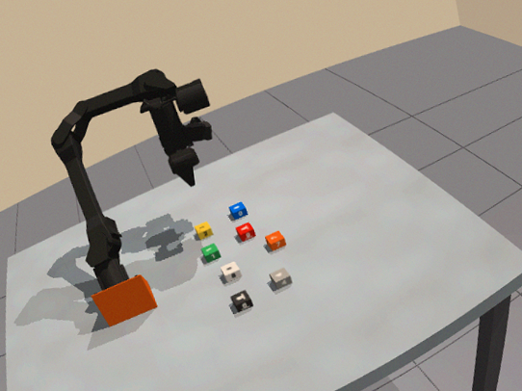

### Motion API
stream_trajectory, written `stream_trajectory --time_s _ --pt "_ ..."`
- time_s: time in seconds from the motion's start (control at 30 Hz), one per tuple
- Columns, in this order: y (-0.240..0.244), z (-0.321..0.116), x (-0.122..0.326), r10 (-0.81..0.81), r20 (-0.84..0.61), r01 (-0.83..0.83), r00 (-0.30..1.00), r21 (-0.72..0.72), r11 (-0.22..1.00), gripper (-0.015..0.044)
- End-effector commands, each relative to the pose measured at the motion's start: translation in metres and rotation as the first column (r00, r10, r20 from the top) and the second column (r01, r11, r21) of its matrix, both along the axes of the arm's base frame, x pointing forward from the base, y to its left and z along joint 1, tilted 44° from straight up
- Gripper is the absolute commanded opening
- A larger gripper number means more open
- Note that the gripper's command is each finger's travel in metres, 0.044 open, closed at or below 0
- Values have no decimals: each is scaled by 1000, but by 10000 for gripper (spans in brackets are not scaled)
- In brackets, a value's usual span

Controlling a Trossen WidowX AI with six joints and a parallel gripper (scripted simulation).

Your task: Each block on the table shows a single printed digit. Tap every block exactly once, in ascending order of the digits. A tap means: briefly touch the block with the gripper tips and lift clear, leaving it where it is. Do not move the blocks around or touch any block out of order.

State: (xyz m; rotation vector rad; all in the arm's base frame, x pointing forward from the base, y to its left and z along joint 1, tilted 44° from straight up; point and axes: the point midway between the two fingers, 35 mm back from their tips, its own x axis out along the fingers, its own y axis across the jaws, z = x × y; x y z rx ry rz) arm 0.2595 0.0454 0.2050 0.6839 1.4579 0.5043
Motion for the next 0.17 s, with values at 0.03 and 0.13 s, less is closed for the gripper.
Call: stream_trajectory --time_s 0.03,0.13 --pt "7 16 -15 -17 -23 18 1000 8 1000 400" --pt "7 16 -15 -17 -23 18 1000 8 1000 400"
